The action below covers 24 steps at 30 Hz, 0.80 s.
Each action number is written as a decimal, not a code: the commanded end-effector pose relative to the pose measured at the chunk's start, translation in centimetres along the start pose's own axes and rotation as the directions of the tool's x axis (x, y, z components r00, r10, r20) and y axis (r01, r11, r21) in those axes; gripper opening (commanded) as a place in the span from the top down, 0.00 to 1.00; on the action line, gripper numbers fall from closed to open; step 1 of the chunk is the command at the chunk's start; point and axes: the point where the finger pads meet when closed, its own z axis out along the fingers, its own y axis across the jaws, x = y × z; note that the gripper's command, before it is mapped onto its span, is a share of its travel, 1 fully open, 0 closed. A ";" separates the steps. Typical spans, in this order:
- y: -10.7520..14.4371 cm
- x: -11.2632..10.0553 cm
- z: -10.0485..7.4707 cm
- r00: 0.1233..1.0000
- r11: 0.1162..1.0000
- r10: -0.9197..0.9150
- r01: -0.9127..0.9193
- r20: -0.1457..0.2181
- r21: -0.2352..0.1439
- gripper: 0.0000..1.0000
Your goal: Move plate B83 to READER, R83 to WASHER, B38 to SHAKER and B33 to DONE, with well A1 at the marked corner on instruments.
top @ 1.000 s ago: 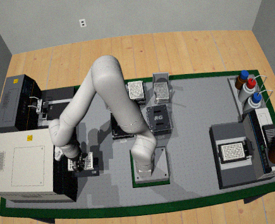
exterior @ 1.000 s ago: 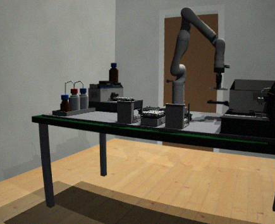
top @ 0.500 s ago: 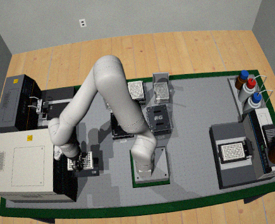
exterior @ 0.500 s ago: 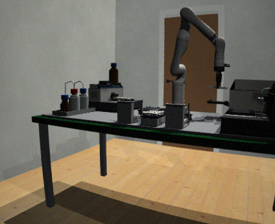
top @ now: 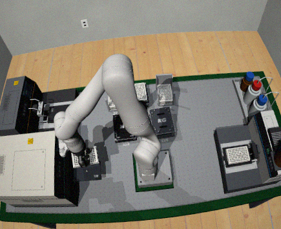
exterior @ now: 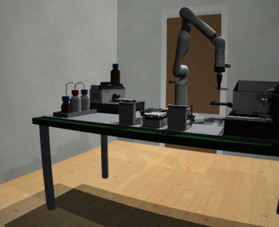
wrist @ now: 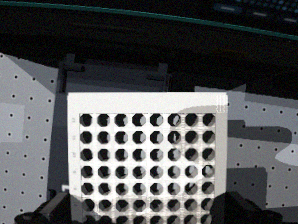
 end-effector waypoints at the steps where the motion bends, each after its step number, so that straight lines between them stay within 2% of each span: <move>1: 0.9 -0.4 0.0 1.000 1.000 -0.008 0.008 -0.003 0.005 0.06; 15: 4.8 -2.6 0.0 0.991 0.991 -0.134 0.134 -0.004 0.004 0.06; 24: 6.7 -3.6 0.0 0.991 0.991 -0.134 0.134 -0.004 0.004 0.06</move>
